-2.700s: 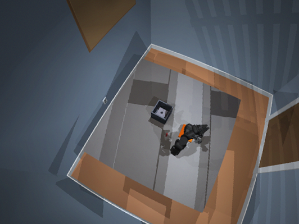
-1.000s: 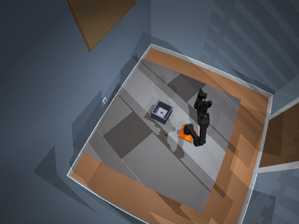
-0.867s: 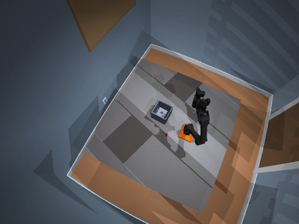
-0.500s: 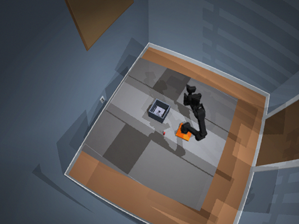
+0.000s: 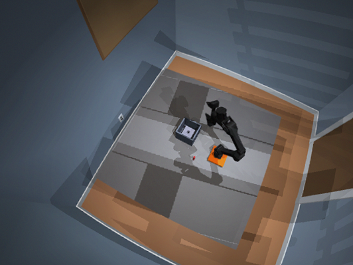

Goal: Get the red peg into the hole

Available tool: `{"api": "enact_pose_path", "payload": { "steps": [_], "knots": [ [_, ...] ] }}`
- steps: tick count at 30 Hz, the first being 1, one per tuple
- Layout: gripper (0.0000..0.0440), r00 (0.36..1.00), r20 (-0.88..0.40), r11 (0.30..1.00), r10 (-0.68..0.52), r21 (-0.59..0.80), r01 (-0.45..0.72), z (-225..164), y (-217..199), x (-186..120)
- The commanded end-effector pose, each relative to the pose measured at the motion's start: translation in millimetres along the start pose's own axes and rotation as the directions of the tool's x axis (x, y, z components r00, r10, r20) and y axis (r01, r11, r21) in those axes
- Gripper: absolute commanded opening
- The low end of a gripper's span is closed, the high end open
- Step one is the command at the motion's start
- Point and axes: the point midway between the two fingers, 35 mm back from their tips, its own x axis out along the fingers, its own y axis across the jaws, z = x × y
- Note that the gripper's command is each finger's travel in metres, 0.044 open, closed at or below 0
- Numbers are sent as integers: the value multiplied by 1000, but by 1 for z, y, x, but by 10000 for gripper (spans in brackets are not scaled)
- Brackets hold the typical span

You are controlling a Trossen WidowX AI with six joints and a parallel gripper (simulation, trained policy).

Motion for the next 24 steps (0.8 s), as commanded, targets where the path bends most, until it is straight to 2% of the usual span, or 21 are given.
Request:
{"api": "enact_pose_path", "payload": {
  "steps": [1, 12, 24],
  "knots": [
    [440, 995, -62, 997, -76, 7, 76, -18, -15, 14],
    [440, 952, -193, 971, -237, -19, 238, -64, -50, 36],
    [440, 862, -292, 909, -415, -109, 402, -110, -98, 44]
  ]
}}
